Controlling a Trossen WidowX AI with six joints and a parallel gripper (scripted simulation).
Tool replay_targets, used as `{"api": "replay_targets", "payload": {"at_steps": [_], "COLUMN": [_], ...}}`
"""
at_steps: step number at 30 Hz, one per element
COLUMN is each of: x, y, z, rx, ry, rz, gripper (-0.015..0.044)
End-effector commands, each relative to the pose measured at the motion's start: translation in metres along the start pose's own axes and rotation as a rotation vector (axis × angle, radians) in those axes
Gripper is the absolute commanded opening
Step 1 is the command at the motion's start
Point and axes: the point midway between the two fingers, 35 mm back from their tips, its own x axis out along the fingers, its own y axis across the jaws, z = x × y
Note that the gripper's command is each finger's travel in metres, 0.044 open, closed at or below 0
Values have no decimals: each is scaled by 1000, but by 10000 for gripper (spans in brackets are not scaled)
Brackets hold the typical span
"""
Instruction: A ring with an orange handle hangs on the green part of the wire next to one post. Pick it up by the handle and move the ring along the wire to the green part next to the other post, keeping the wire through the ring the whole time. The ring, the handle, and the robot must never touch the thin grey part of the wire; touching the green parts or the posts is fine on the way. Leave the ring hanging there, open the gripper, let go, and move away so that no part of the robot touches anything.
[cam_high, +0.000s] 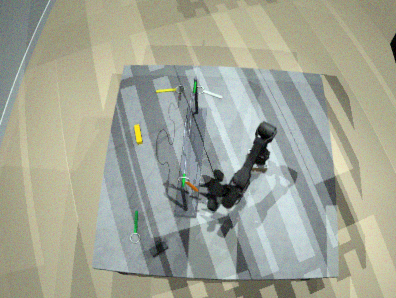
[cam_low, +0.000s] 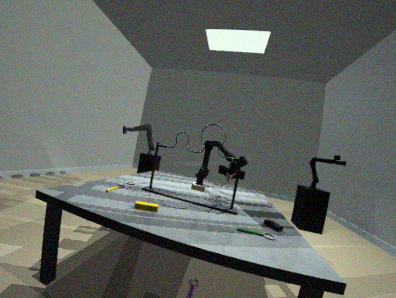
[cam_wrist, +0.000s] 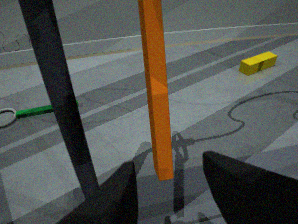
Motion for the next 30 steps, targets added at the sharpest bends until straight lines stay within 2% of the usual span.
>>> {"api": "replay_targets", "payload": {"at_steps": [1,8,10,14,19,30], "x": [-1,-1,-8,-48,-50,-50], "y": [0,0,1,-1,-1,-1], "z": [2,2,-1,0,1,1], "rx": [9,9,1,0,0,0], "ry": [-5,-5,3,1,0,0], "rz": [-1,-1,-1,1,1,1], "gripper": [160,160,212,317,440,440]}}
